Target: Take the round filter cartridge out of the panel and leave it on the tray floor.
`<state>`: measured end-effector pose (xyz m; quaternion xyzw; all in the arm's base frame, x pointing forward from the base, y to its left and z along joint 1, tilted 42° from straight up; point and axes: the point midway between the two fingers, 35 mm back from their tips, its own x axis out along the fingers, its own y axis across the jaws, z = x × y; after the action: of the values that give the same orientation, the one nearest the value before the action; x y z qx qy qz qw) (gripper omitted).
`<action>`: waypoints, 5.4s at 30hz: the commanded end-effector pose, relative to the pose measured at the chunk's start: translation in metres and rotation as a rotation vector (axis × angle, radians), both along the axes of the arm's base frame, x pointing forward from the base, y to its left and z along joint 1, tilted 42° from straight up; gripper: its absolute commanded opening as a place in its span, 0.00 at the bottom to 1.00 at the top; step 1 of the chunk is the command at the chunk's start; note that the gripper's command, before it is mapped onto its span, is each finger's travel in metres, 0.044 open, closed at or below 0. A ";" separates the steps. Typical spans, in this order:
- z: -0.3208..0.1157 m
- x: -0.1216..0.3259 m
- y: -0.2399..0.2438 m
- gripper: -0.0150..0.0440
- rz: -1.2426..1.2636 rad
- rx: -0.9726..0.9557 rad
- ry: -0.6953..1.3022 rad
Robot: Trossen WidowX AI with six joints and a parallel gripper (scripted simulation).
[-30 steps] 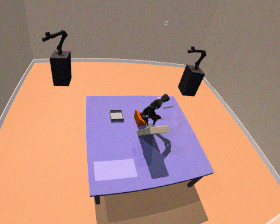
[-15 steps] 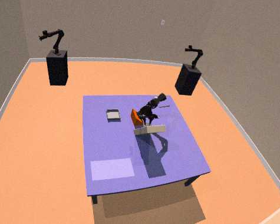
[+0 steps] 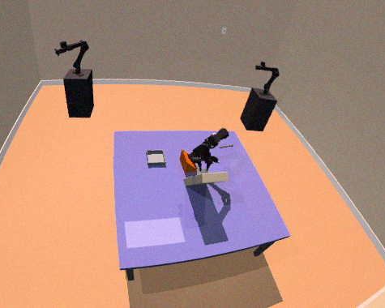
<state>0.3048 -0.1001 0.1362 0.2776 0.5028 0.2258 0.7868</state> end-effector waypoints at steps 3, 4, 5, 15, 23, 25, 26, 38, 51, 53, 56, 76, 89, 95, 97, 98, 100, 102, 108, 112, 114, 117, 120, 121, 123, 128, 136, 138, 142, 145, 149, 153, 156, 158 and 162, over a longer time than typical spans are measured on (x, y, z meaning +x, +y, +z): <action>0.021 -0.006 -0.022 0.25 -0.047 0.001 0.000; 0.025 -0.008 -0.026 0.25 -0.055 0.002 0.002; 0.028 -0.010 -0.030 0.25 -0.064 0.002 0.004; 0.061 -0.031 -0.059 0.25 -0.136 0.008 0.020; 0.040 -0.024 -0.081 0.25 -0.105 0.008 0.015; 0.033 -0.022 -0.087 0.25 -0.095 0.009 0.013; 0.029 -0.022 -0.090 0.25 -0.090 0.009 0.012; -0.001 -0.018 -0.111 0.25 -0.060 0.021 0.015; -0.073 -0.081 -0.174 0.25 -0.436 -0.063 0.416; -0.083 -0.093 -0.183 0.25 -0.507 -0.077 0.478; -0.098 -0.112 -0.197 0.25 -0.618 -0.099 0.567; -0.149 -0.181 -0.221 0.25 -0.920 -0.157 0.790; -0.200 -0.259 -0.208 0.25 -1.121 -0.192 0.961; -0.219 -0.293 -0.193 0.25 -1.212 -0.205 1.044; -0.225 -0.304 -0.187 0.25 -1.242 -0.209 1.072; -0.228 -0.309 -0.184 0.25 -1.257 -0.211 1.086; -0.233 -0.319 -0.177 0.25 -1.287 -0.214 1.114; -0.238 -0.329 -0.170 0.25 -1.313 -0.217 1.140; -0.240 -0.332 -0.167 0.25 -1.323 -0.219 1.150; -0.255 -0.334 -0.157 0.25 -1.323 -0.219 1.150; -0.264 -0.336 -0.151 0.25 -1.323 -0.219 1.150; -0.276 -0.338 -0.140 0.25 -1.323 -0.219 1.150; -0.287 -0.340 -0.129 0.25 -1.323 -0.219 1.150; -0.291 -0.340 -0.125 0.25 -1.323 -0.219 1.150; -0.295 -0.341 -0.120 0.25 -1.323 -0.219 1.151; -0.293 -0.339 -0.120 0.34 -1.317 -0.204 1.156; -0.293 -0.339 -0.120 0.70 -1.317 -0.204 1.156; -0.293 -0.339 -0.120 0.79 -1.317 -0.204 1.156; -0.293 -0.339 -0.120 0.97 -1.317 -0.204 1.156; -0.293 -0.339 -0.120 1.00 -1.317 -0.204 1.156; -0.275 -0.336 -0.138 1.00 -1.317 -0.204 1.155; -0.240 -0.331 -0.165 1.00 -1.317 -0.203 1.155; -0.252 -0.334 -0.159 1.00 -1.320 -0.214 1.152; -0.252 -0.334 -0.159 1.00 -1.320 -0.214 1.152; -0.252 -0.334 -0.159 1.00 -1.320 -0.214 1.152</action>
<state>-0.0289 -0.2598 -0.1156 0.5069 0.5764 -0.4988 0.4026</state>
